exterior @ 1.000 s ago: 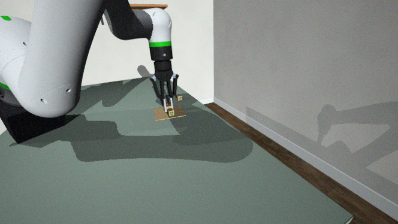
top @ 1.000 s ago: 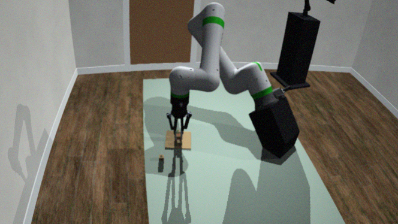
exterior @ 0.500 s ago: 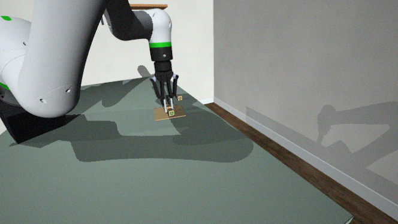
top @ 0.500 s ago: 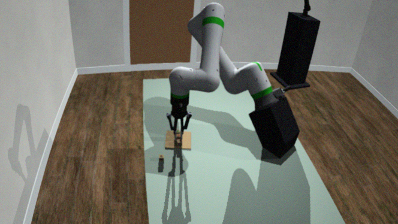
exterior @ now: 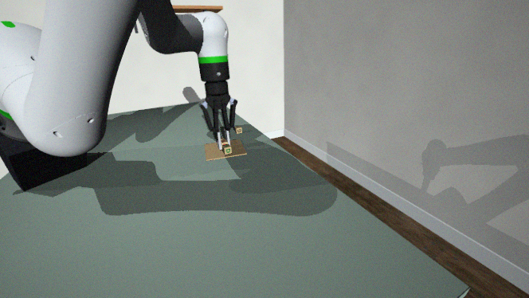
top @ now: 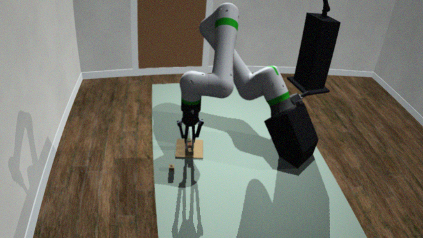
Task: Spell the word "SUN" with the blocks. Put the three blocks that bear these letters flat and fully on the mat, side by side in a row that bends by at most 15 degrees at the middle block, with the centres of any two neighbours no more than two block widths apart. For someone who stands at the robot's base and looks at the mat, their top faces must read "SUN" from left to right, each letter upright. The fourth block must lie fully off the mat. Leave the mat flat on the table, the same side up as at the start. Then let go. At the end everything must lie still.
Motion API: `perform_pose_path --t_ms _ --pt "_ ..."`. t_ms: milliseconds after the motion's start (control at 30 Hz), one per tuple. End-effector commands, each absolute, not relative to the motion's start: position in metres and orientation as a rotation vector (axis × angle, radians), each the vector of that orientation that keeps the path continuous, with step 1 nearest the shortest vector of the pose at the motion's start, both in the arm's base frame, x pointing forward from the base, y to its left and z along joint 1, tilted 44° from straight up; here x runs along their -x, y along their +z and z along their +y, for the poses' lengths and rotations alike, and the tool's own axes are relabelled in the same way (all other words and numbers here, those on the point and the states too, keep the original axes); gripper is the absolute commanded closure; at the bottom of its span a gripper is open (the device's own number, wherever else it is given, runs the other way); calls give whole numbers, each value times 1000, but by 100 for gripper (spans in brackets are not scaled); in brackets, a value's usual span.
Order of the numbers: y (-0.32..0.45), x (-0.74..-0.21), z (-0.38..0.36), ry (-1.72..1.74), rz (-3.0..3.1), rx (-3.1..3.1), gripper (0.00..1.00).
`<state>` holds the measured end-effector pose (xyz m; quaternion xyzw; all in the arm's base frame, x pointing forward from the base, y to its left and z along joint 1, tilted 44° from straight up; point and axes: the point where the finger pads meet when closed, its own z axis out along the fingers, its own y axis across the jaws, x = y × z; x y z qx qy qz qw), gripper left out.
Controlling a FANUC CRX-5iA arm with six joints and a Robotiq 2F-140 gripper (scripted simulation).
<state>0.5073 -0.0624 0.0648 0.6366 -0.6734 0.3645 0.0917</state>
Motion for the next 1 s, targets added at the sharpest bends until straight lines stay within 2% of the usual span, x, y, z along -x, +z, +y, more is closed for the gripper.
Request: perform_pose_path --t_ms 0,967 --pt "65 -507 -62 1083 -2000 -1891 87" --pt "62 -509 -64 1083 -2000 -1891 87"
